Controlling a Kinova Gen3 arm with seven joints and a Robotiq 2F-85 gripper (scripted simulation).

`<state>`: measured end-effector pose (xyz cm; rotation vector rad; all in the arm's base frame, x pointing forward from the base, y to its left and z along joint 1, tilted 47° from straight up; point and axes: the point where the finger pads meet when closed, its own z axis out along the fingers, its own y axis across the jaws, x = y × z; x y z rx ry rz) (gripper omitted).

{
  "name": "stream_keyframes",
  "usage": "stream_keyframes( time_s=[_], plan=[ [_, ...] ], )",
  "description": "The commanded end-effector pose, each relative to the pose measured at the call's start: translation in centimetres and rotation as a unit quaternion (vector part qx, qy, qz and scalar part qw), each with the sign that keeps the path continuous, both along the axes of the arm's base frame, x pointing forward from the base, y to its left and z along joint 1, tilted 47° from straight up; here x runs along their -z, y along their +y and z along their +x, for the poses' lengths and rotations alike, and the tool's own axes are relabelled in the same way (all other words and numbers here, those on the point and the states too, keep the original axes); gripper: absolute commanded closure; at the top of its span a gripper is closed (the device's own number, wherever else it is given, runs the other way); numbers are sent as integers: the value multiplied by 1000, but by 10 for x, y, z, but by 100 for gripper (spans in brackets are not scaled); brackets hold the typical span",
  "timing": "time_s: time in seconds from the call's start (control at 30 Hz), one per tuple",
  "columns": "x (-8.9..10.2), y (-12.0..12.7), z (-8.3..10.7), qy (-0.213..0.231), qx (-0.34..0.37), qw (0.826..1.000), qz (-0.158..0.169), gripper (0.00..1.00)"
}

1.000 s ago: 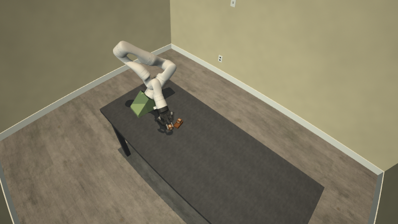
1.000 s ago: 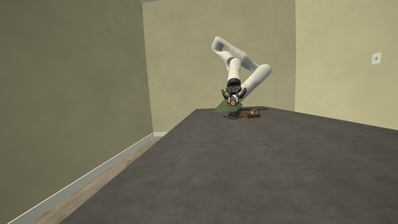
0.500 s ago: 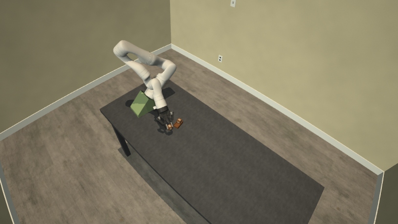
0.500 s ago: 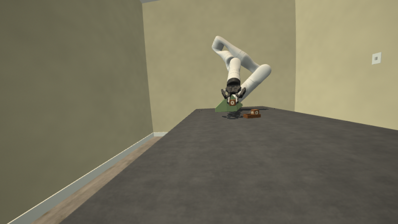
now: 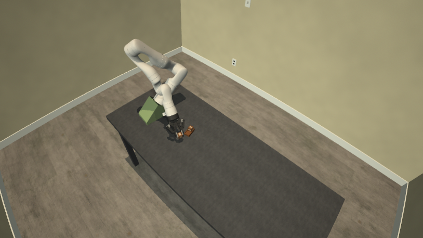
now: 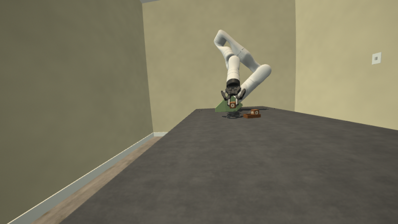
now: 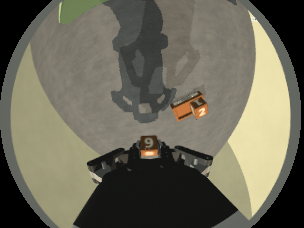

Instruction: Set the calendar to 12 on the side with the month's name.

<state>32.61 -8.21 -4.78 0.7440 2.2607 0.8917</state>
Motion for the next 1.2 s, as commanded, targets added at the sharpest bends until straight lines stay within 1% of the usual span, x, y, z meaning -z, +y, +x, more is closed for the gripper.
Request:
stream_keyframes(
  time_s=[0.0,0.33,0.73,1.17],
  plan=[
    [2,-4,0,11,-16,1000,-8,74],
    [-2,-9,3,40,-46,998,4,74],
    [-8,-14,9,49,-55,997,8,74],
    [-8,-14,10,50,-57,997,9,74]
  ],
)
